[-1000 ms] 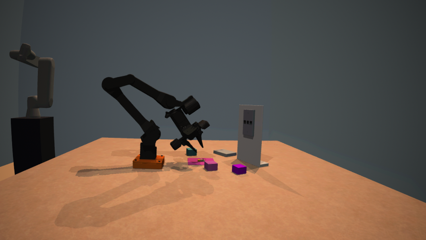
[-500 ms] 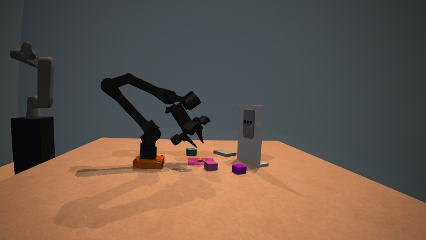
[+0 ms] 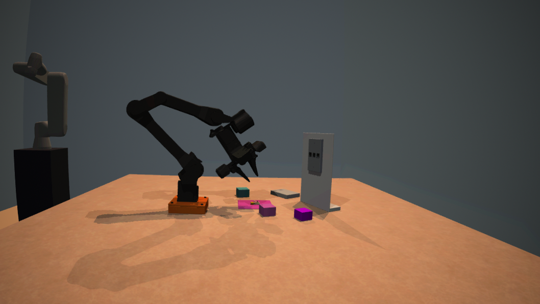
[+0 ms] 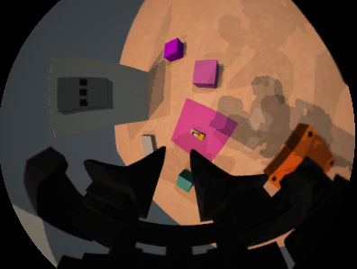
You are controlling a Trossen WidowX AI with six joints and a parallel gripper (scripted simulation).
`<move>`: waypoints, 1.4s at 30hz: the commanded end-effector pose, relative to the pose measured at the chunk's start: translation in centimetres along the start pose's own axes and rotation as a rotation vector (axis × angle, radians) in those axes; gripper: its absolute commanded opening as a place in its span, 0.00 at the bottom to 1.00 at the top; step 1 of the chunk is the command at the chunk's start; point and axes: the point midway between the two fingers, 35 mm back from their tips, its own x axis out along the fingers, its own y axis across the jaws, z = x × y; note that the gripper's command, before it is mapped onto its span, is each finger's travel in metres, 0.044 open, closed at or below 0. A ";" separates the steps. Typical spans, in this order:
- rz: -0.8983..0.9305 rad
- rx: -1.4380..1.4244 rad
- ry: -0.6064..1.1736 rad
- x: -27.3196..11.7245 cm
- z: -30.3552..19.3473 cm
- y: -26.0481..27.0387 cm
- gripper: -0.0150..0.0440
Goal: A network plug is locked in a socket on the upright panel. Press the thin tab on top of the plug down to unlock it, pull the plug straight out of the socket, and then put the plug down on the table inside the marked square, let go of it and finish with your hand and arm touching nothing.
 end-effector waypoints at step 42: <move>0.004 -0.002 0.001 -7.4 0.0 4.9 0.52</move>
